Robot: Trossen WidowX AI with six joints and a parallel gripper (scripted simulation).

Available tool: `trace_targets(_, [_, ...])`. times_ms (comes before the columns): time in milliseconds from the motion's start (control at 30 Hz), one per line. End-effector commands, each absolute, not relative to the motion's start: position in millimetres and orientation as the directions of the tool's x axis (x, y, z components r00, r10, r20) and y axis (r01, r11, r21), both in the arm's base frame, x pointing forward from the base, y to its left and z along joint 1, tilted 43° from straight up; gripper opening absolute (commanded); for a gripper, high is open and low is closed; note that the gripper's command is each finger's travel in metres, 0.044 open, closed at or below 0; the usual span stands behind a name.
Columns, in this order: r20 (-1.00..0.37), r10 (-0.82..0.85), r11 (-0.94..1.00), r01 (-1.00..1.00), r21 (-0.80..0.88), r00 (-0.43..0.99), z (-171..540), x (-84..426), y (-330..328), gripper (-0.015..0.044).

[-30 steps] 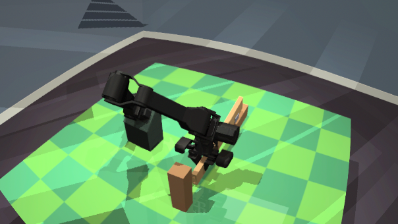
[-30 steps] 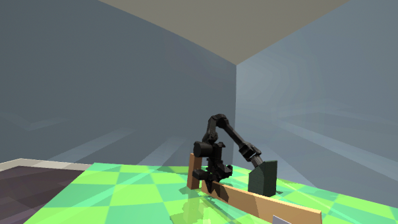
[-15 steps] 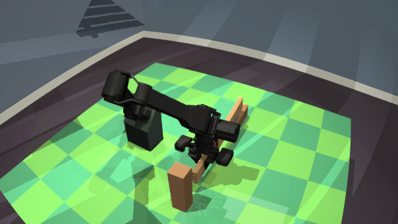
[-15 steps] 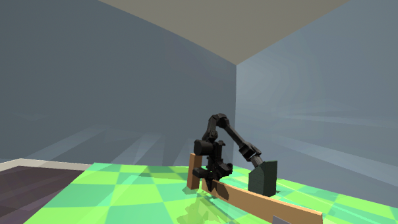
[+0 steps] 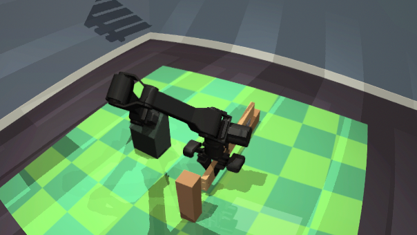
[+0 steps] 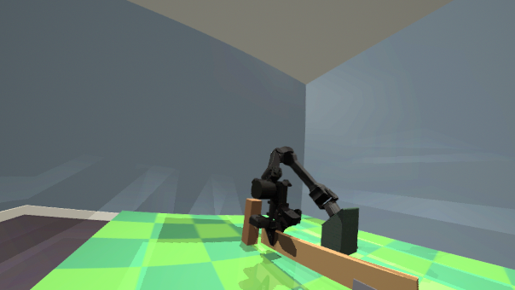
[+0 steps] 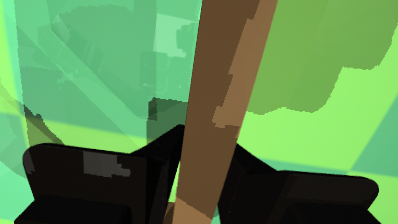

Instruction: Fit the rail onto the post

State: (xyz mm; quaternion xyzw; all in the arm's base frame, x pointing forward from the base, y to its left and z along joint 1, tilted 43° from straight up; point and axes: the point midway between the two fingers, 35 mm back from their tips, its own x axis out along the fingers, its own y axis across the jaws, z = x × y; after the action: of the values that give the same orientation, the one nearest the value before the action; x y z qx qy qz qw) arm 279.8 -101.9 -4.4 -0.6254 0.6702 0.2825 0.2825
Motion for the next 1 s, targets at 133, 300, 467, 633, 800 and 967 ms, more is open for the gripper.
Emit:
trace_targets(133, [-0.738, -0.673, 0.056, -0.998, 0.019, -0.052, -0.9, 282.2, -97.2, 0.0000])
trace_targets(300, [-0.738, -0.673, 0.056, -0.998, 0.019, -0.052, 1.0, 282.4, -95.5, 0.0000])
trace_targets(467, [-0.738, -0.673, 0.056, -0.998, 0.019, -0.052, 2.8, 282.5, -93.8, 0.0000])
trace_targets(633, [-0.738, -0.673, 0.056, -0.998, 0.019, -0.052, 4.7, 282.6, -92.1, 0.0000])
trace_targets(800, [-0.738, -0.672, 0.056, -0.998, 0.019, -0.052, 6.5, 282.8, -90.4, 0.0000])
trace_targets(967, [-0.738, -0.672, 0.056, -0.998, 0.019, -0.052, 8.3, 282.9, -88.7, 0.0000])
